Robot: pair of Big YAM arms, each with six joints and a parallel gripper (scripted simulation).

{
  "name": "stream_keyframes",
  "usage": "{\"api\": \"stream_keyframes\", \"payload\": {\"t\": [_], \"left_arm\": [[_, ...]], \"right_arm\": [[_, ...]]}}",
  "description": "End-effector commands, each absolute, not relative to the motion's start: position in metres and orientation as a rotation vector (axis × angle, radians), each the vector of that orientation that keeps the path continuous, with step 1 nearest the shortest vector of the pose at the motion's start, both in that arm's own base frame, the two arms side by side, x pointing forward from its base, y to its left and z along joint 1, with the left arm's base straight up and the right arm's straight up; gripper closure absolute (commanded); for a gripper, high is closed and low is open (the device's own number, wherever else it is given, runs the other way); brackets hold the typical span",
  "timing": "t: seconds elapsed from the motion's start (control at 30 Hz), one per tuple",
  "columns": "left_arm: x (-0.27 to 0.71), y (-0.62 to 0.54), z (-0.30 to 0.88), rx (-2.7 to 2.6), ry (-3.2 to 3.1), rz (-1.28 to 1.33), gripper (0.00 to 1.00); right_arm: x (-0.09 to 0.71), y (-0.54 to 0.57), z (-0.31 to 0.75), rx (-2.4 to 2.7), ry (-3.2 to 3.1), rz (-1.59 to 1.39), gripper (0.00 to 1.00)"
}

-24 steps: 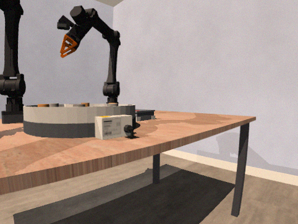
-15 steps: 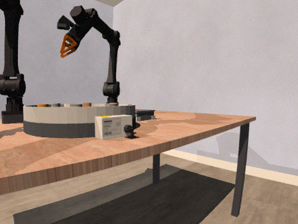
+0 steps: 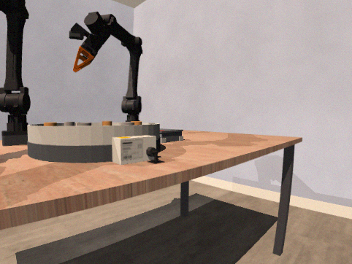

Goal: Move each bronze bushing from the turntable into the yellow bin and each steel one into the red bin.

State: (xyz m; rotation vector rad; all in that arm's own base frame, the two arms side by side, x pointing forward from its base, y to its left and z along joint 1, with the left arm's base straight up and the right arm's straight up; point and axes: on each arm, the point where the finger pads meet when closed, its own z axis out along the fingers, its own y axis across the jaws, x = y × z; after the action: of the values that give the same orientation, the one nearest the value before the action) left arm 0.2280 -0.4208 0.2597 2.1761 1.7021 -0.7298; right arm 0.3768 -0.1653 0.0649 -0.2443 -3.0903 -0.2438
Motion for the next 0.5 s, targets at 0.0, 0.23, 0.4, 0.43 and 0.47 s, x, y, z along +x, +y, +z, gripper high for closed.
{"api": "stream_keyframes", "payload": {"t": [0.0,0.23,0.4,0.43,0.47], "left_arm": [[0.240,-0.401,0.276,1.984,1.819,-0.714,0.00],[0.256,-0.316,0.245,1.538,2.124,-0.594,0.00],[0.264,-0.273,0.229,1.303,2.241,-0.525,0.00],[0.267,-0.258,0.223,1.224,2.273,-0.499,0.00],[0.270,-0.244,0.218,1.151,2.301,-0.472,0.00]], "right_arm": [[0.376,-0.143,0.085,-0.094,-3.187,-0.226,0.00],[0.326,-0.048,0.111,0.231,-3.350,-0.274,0.00],[0.302,-0.002,0.124,0.363,-3.417,-0.312,0.00],[0.294,0.013,0.128,0.413,-3.436,-0.323,0.00],[0.287,0.026,0.132,0.461,-3.453,-0.335,0.00]]}}
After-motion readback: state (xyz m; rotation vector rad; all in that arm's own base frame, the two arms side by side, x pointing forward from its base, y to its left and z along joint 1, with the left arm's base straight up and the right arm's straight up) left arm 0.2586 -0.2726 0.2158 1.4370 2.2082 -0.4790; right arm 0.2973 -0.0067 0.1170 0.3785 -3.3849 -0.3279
